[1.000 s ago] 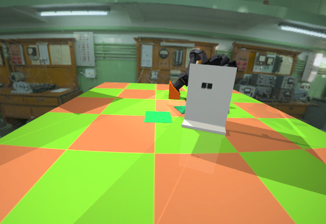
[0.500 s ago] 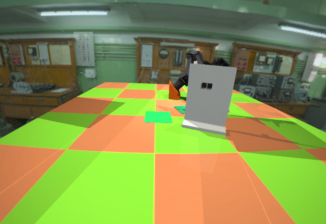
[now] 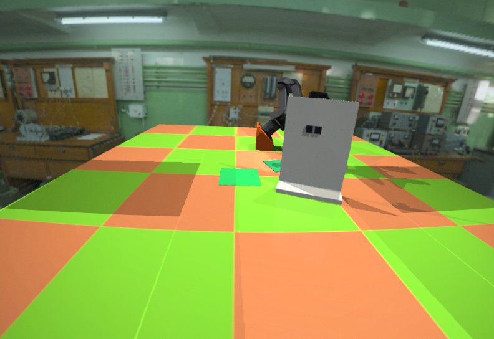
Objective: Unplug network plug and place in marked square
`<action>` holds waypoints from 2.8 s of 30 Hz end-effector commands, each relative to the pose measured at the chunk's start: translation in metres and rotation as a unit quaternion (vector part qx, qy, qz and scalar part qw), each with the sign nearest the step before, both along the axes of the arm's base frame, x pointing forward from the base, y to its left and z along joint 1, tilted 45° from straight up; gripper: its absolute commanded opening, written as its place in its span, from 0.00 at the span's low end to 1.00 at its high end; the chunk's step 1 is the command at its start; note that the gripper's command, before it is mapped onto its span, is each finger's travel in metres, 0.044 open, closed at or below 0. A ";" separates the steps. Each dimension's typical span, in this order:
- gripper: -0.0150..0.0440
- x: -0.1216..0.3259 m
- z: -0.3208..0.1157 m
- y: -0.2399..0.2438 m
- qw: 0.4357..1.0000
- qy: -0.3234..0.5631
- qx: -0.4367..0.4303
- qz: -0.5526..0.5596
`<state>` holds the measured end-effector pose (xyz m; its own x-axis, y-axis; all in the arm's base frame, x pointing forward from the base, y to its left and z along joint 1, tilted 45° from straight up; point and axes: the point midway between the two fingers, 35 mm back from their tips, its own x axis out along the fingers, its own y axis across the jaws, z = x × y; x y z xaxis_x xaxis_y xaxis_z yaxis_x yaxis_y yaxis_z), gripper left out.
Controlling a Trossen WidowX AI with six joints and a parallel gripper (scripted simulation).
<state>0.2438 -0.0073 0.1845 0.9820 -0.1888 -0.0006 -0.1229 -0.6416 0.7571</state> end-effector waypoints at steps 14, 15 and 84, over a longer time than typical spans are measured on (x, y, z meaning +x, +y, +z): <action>0.52 0.010 -0.004 -0.004 0.999 -0.009 0.036 -0.004; 0.52 0.011 -0.004 -0.004 0.999 -0.009 0.036 -0.004; 0.52 0.081 -0.018 -0.033 0.999 -0.010 0.035 -0.004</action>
